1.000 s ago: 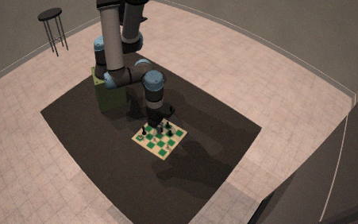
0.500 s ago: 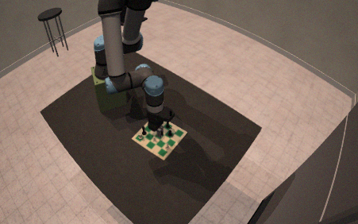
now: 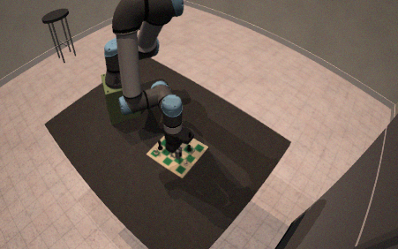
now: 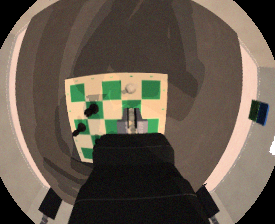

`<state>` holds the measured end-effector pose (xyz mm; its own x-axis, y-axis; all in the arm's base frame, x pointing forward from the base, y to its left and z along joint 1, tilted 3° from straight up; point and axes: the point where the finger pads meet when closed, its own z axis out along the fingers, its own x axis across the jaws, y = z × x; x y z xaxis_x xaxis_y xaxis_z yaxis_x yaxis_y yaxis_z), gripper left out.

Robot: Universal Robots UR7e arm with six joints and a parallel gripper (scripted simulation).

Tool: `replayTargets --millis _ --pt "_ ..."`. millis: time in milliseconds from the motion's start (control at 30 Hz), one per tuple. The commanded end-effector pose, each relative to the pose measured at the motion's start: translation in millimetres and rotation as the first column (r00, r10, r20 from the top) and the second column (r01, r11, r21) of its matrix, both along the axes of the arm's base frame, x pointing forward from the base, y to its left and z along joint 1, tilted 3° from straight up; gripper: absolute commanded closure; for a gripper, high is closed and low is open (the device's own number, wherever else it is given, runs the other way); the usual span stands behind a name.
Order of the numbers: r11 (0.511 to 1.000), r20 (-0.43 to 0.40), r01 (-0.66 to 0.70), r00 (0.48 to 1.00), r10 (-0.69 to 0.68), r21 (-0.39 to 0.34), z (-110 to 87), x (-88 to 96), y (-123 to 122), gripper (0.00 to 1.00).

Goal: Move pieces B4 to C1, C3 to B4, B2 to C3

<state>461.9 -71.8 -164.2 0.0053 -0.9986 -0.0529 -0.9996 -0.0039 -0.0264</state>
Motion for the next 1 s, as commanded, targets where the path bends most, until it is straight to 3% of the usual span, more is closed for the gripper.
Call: replayTargets --millis 0,967 --pt "1.000 0.003 0.000 1.000 0.000 -0.002 -12.2 2.1 0.1 1.00" --pt "1.000 0.003 0.000 1.000 0.000 -0.002 -14.9 2.3 0.3 1.00"
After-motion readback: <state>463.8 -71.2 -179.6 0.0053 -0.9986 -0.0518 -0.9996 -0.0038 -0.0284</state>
